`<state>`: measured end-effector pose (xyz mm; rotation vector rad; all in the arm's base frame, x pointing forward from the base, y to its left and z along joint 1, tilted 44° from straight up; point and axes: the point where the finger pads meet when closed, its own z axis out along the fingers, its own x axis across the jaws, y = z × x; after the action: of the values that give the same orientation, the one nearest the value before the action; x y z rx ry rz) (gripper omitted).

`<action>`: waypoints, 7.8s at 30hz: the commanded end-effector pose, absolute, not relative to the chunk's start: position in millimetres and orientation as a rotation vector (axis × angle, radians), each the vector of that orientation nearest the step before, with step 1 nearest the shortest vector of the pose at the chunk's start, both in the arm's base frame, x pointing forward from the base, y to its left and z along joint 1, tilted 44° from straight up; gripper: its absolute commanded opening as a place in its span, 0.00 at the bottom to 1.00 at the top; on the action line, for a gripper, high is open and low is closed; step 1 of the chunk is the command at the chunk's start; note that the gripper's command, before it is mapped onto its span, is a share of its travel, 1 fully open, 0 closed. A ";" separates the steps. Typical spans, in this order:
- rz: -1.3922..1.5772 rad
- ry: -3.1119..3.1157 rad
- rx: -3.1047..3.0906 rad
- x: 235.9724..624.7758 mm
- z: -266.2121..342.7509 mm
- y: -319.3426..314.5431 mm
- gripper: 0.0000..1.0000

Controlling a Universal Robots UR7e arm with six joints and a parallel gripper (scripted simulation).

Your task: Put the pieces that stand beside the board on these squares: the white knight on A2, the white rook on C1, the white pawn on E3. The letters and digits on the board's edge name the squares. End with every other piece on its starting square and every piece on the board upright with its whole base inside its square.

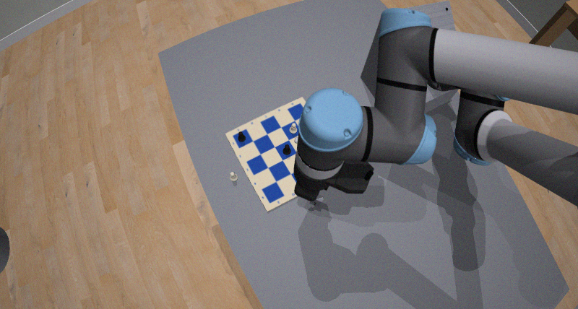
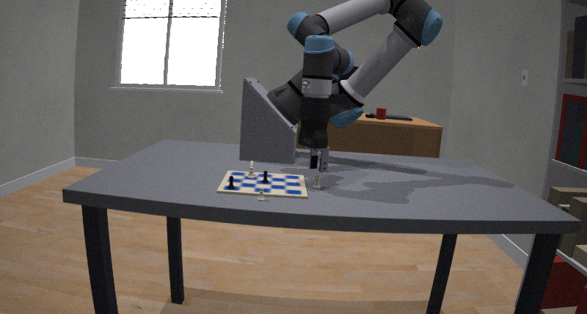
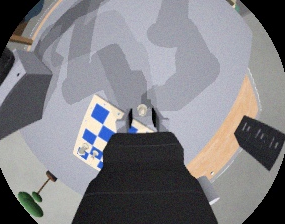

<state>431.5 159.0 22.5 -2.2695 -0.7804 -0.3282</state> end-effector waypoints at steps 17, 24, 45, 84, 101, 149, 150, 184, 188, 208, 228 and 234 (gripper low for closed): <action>-0.330 -0.779 -2.271 431.9 17.2 163.7 0.73; -0.330 -0.778 -2.271 431.9 17.2 163.7 0.73; -0.330 -0.778 -2.271 431.9 17.2 163.7 0.73; -0.332 -0.779 -2.272 431.4 17.7 163.6 0.73; -0.331 -0.779 -2.272 431.3 17.6 163.7 0.73; -0.330 -0.779 -2.271 431.7 -5.3 185.5 0.73; -0.330 -0.779 -2.271 431.7 -5.3 185.5 0.73; -0.330 -0.779 -2.271 431.7 -5.3 185.5 0.00; -0.330 -0.779 -2.271 431.7 -5.3 185.5 0.00; -0.336 -0.780 -2.274 433.9 0.8 179.1 0.00; -0.337 -0.781 -2.275 432.8 61.2 121.0 0.00; -0.336 -0.781 -2.275 432.6 67.4 115.1 0.00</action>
<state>434.9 122.8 59.3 -2.2822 -0.7771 -0.3469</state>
